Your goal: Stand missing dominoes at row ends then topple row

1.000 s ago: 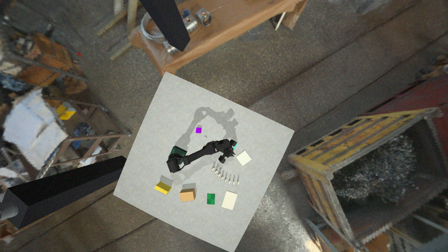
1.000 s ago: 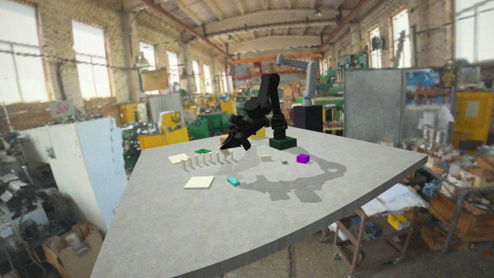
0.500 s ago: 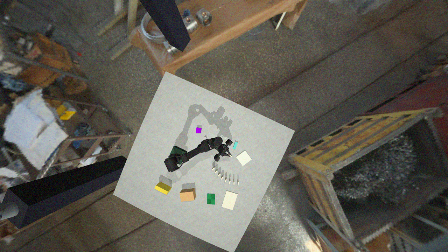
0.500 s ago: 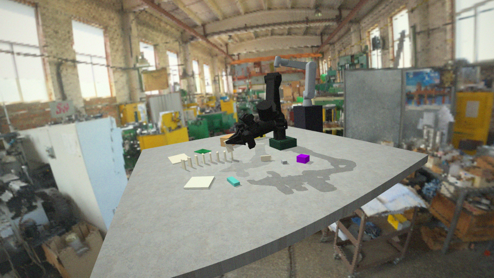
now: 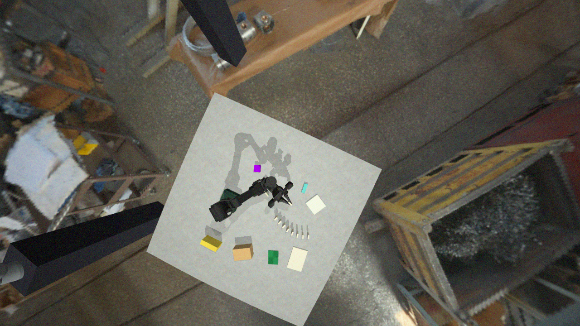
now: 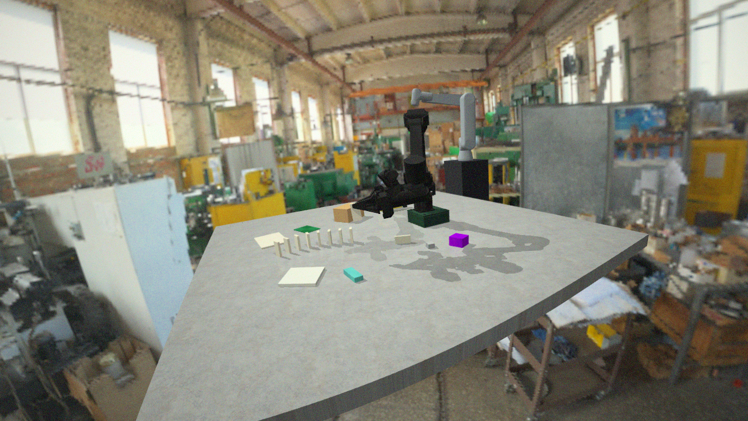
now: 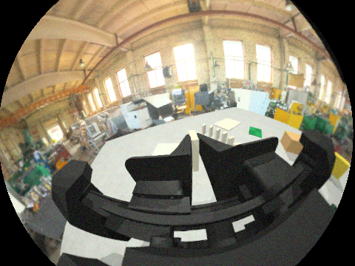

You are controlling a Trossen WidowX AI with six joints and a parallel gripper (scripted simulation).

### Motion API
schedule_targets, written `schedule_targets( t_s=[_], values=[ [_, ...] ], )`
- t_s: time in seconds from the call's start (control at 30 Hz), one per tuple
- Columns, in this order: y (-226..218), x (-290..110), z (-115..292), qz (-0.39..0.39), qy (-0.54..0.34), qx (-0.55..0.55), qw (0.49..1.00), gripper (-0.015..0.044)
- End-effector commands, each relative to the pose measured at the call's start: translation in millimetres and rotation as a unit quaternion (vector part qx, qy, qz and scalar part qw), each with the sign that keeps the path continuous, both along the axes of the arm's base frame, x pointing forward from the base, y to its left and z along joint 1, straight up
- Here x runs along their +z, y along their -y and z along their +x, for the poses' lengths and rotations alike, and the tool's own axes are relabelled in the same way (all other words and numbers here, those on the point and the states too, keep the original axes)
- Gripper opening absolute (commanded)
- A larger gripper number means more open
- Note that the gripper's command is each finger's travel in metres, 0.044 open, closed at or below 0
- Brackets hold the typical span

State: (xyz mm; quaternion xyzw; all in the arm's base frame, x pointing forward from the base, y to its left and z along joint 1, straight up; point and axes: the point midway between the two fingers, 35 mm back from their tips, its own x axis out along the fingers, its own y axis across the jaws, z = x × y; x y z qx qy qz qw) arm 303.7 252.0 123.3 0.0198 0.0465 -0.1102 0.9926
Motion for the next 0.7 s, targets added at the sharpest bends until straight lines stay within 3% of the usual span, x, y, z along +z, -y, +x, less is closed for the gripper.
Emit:
schedule_targets(
  t_s=[0.0, 0.67],
  values=[
    [5.0, 0.3, -4.3, -0.001, 0.006, -0.007, 1.000, 0.0021],
    [2.3, -14.4, -1.3, 0.000, 0.006, -0.007, 1.000, 0.0021]
  ],
)
